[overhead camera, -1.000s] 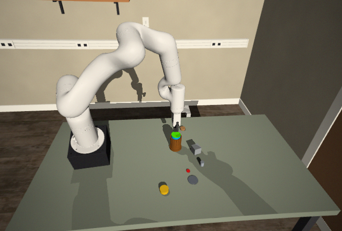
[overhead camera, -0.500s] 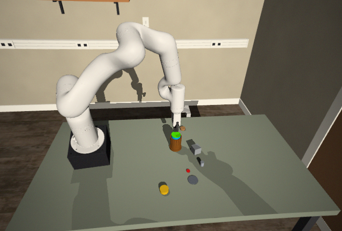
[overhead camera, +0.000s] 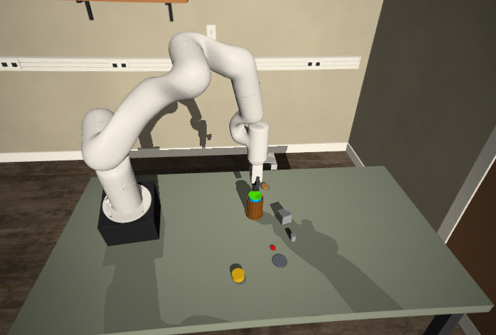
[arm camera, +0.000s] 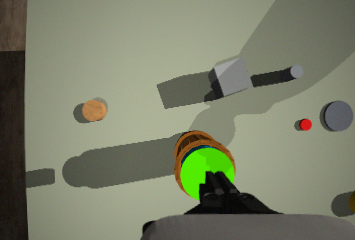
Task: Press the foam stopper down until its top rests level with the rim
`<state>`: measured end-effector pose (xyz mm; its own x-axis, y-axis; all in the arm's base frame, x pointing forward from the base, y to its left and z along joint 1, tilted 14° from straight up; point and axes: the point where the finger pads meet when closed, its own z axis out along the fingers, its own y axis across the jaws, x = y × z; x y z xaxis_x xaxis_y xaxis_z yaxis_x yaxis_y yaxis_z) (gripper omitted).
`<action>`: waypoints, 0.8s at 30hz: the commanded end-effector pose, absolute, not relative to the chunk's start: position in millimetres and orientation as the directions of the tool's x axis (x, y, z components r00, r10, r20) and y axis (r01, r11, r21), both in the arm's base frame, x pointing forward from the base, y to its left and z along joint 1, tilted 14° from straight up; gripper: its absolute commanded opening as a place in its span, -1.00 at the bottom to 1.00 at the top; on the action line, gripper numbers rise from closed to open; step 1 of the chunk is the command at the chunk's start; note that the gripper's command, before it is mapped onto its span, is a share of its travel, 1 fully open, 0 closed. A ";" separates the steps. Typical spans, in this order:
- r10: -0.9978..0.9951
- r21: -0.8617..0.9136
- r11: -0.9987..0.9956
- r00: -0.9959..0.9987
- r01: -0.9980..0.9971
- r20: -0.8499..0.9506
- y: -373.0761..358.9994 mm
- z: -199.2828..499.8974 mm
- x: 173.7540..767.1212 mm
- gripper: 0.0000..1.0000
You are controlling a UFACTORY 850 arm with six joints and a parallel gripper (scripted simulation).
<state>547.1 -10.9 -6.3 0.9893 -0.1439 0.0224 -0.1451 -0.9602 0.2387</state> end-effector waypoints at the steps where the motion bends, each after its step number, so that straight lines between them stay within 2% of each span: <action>1: -0.144 0.238 -0.960 0.989 -0.145 0.024 -11.7 -9.7 548.0 -1.00; 24: -0.144 0.238 -0.960 0.989 -0.145 0.024 -17.5 -32.9 547.7 -1.00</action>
